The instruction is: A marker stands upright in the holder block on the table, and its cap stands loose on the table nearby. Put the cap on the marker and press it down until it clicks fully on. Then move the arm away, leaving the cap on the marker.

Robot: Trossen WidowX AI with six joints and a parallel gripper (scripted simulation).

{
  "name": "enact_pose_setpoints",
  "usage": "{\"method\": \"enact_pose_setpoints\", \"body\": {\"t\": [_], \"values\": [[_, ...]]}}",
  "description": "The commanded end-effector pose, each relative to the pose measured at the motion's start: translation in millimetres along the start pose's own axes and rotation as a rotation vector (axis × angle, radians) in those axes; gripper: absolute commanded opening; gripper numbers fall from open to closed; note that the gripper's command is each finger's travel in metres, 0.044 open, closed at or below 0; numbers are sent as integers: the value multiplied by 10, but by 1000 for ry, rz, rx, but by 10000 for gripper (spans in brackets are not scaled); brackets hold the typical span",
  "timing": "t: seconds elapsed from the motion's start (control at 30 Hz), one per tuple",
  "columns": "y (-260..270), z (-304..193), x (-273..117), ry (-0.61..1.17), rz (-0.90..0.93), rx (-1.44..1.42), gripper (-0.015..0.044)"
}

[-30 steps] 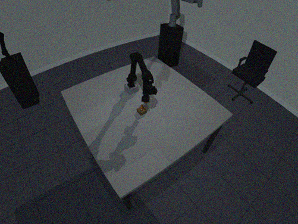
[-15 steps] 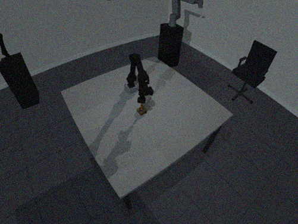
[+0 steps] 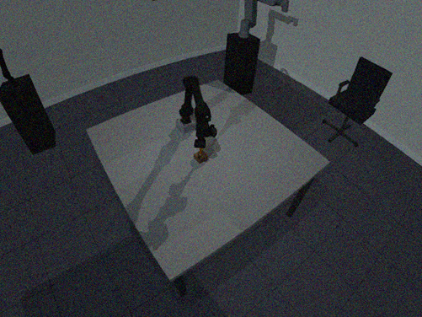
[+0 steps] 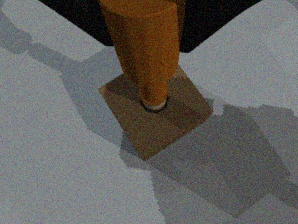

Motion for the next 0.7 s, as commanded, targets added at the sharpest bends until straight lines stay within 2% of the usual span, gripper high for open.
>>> {"method": "enact_pose_setpoints", "body": {"t": [0.0,0.67], "values": [[-5,-2,68,2,-1,-4,0],[0,-4,397,2,-1,-4,0]]}}
Point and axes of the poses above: the point midway between the two fingers, 35 mm back from their tips, its own x axis out along the fingers, its own y axis across the jaws, z = x × y, the point moved 1 cm from there along -x, back along the fingers, and after that the axes turned 2 degrees about x, right-handed, at the moved point
